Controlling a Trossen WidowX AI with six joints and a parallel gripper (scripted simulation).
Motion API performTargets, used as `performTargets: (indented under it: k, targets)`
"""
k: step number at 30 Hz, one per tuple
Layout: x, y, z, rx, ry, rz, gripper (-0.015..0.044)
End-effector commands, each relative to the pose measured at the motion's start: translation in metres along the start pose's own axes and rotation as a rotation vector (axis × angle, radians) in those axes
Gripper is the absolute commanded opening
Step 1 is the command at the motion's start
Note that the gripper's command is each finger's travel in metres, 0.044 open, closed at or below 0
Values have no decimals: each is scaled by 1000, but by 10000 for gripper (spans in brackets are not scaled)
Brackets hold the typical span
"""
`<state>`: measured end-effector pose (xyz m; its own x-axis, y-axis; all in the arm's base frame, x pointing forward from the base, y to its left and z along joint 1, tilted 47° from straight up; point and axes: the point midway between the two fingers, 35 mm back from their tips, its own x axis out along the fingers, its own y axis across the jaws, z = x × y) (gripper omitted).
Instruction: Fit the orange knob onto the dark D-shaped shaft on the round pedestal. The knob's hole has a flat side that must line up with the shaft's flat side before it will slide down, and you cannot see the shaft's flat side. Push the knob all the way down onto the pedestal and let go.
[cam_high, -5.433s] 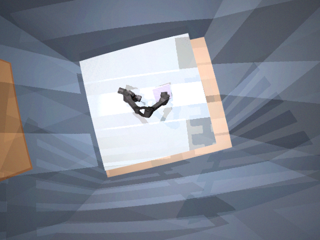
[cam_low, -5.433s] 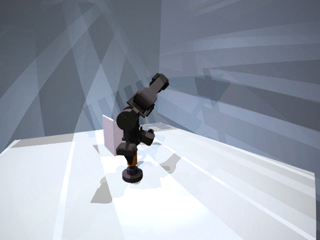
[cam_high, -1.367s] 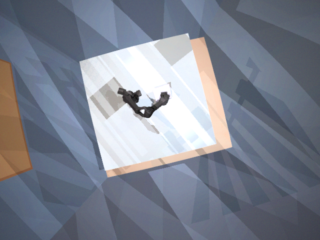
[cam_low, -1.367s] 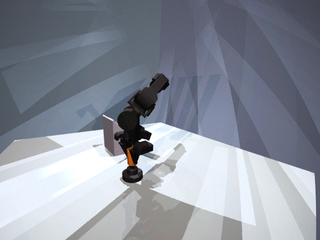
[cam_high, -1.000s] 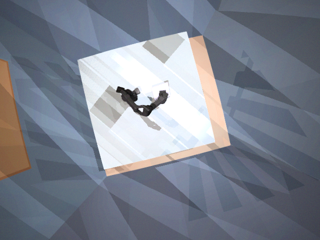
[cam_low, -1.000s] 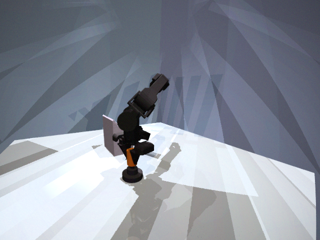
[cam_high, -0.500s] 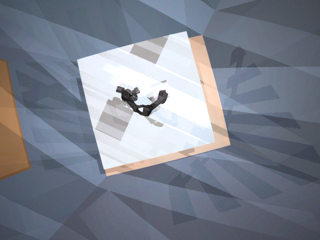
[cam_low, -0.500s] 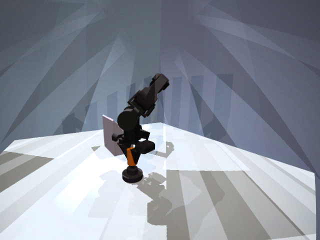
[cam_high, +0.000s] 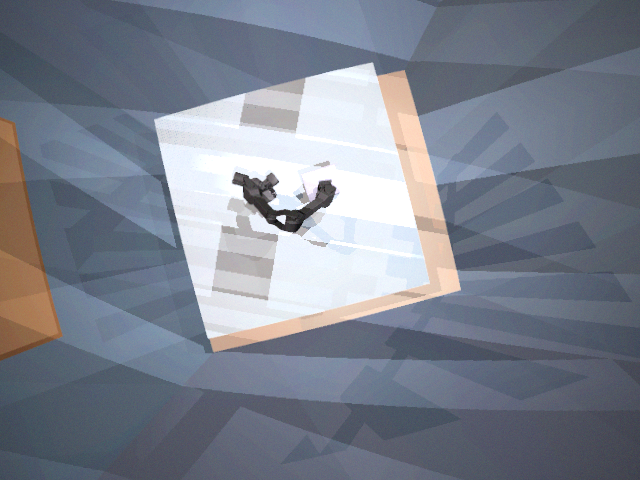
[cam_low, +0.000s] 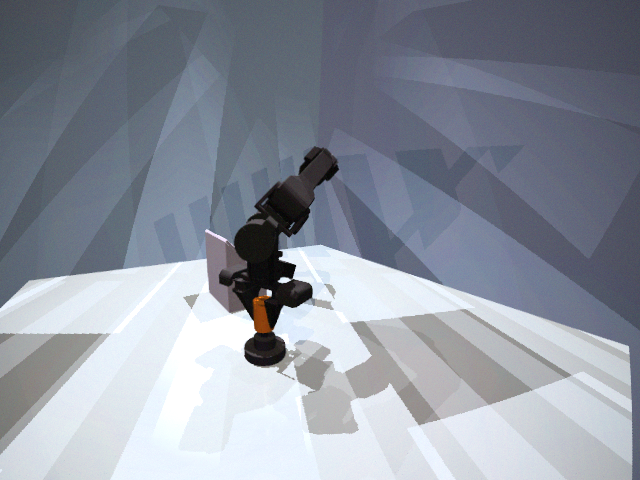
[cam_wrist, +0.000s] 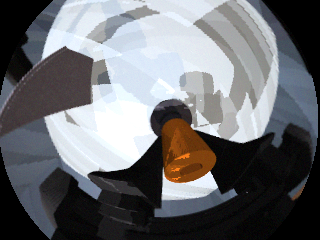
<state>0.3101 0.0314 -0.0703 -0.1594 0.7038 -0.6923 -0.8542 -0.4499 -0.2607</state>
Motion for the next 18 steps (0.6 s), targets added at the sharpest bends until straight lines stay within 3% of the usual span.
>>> performTargets:
  k: [1, 12, 18]
  targets:
    - [1, -1, 0, -11, 0, -6, 0]
    - [-4, -2, 0, -20, 1, -6, 0]
    - [-4, -2, -1, -210, 1, -6, 0]
